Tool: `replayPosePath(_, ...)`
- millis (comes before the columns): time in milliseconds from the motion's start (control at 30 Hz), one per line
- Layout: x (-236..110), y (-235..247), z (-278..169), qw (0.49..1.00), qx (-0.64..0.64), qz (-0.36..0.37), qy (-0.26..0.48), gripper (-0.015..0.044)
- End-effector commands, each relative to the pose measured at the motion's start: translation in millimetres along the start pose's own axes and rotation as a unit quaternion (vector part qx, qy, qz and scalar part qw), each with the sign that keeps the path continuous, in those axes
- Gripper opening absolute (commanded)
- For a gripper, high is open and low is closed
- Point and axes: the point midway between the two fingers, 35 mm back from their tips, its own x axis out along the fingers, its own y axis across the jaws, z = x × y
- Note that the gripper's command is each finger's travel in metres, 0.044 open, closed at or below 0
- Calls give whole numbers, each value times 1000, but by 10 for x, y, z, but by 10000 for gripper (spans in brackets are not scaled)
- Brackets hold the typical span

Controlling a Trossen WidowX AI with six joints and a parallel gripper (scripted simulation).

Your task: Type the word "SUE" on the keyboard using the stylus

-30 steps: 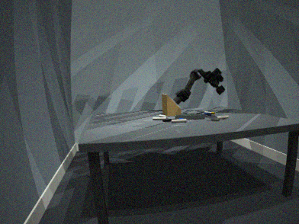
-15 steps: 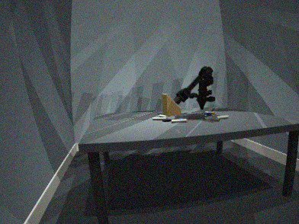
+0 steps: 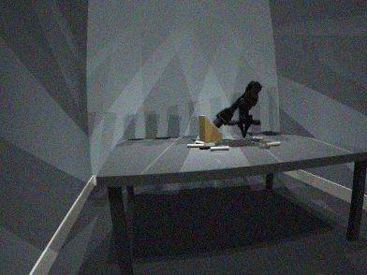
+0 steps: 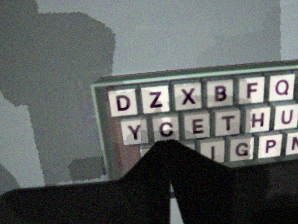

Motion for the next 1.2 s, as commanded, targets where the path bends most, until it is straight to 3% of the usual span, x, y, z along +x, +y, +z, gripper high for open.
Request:
replayPosePath(0,9,1,5,1000,8,5,4,0)
replayPosePath(133,9,-30,9,1000,9,4,4,0)
replayPosePath(333,14,-671,-5,1000,8,3,4,0)
replayPosePath(900,14,-699,-2,1000,8,3,4,0)
replayPosePath(1067,15,-1316,-13,1000,8,1,4,0)
replayPosePath(1167,16,-1343,-16,1000,8,2,4,0)
